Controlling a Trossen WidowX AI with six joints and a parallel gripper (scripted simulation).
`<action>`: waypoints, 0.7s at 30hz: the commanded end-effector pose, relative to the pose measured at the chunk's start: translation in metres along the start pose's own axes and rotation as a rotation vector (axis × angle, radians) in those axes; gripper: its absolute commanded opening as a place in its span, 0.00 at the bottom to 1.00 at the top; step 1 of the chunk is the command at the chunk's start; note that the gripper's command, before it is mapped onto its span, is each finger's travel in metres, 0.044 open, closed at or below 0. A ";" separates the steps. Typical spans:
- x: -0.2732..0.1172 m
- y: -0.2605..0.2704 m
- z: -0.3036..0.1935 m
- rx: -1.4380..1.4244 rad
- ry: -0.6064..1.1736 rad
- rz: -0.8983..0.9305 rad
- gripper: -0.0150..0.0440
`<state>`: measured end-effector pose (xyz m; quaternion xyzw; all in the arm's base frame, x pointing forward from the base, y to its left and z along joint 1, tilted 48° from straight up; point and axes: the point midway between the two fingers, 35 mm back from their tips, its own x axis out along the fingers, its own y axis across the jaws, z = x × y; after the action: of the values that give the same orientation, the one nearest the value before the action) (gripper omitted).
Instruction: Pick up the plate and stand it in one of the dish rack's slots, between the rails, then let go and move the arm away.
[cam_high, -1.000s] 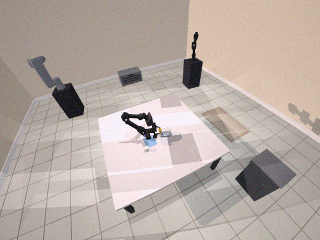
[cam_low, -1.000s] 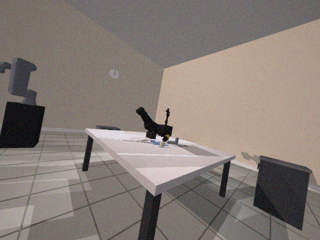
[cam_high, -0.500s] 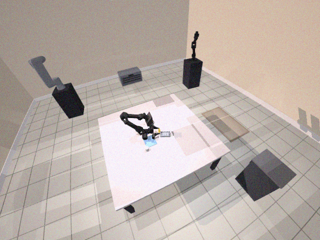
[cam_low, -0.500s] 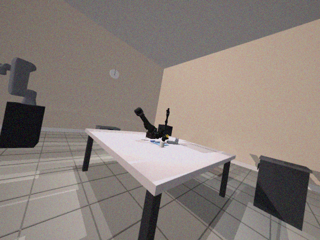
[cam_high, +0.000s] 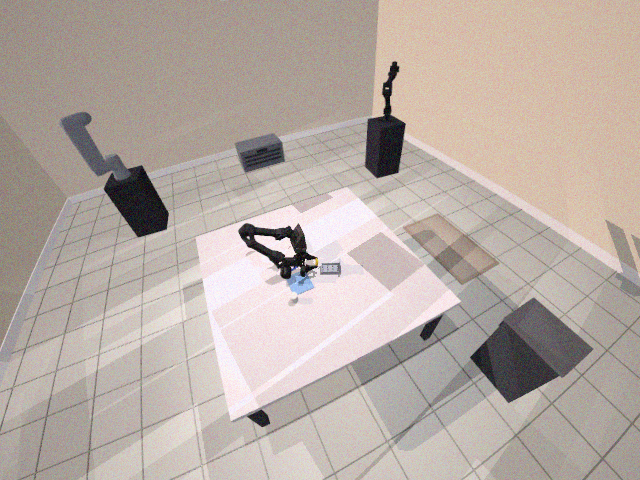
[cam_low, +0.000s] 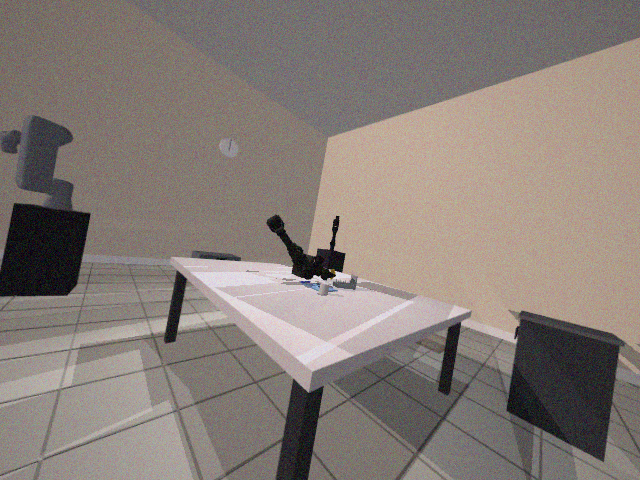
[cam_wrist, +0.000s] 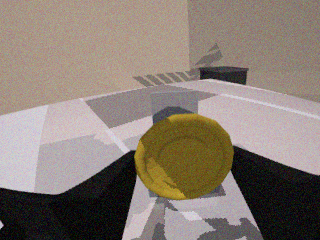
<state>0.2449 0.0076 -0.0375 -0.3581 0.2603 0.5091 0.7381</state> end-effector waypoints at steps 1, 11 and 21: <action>-0.001 -0.001 0.001 -0.015 -0.005 -0.010 0.25; 0.014 -0.002 0.002 -0.006 -0.002 -0.004 0.25; 0.027 -0.004 0.003 -0.017 -0.004 -0.008 0.25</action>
<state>0.2575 0.0223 -0.0503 -0.3675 0.2495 0.5086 0.7376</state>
